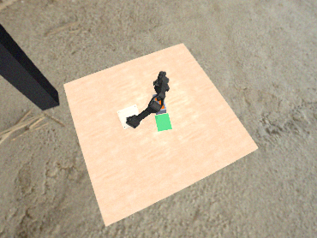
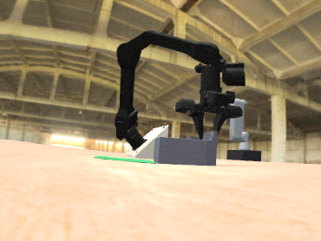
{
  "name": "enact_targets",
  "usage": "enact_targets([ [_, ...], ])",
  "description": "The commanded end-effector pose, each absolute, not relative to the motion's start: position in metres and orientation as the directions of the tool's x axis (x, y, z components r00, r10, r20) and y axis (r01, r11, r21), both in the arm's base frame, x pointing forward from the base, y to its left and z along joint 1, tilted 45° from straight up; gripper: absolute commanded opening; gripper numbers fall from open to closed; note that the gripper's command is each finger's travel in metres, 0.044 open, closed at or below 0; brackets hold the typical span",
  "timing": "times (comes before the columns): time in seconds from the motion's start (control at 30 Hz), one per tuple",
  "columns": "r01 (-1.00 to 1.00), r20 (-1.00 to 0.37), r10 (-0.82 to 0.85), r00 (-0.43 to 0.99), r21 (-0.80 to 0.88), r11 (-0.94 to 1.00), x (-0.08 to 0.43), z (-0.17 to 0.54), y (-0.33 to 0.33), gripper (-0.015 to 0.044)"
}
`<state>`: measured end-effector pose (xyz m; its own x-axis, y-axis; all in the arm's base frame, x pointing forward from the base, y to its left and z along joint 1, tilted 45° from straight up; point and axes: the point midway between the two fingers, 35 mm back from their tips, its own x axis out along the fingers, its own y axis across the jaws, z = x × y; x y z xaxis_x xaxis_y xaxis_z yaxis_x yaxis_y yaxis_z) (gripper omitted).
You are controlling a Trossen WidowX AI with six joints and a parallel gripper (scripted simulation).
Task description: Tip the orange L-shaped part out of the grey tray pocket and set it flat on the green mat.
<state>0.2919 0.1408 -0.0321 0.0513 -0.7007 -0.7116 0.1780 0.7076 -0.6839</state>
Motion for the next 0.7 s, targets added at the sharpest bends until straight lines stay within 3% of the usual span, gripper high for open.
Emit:
enact_targets([
  [0.0, 0.173, -0.713, -0.698, 0.065, -0.681, 0.712, 0.292, -0.033, 0.141, 0.0180],
  [0.67, 0.174, -0.713, -0.699, 0.065, -0.681, 0.711, 0.295, -0.056, 0.118, 0.0180],
])
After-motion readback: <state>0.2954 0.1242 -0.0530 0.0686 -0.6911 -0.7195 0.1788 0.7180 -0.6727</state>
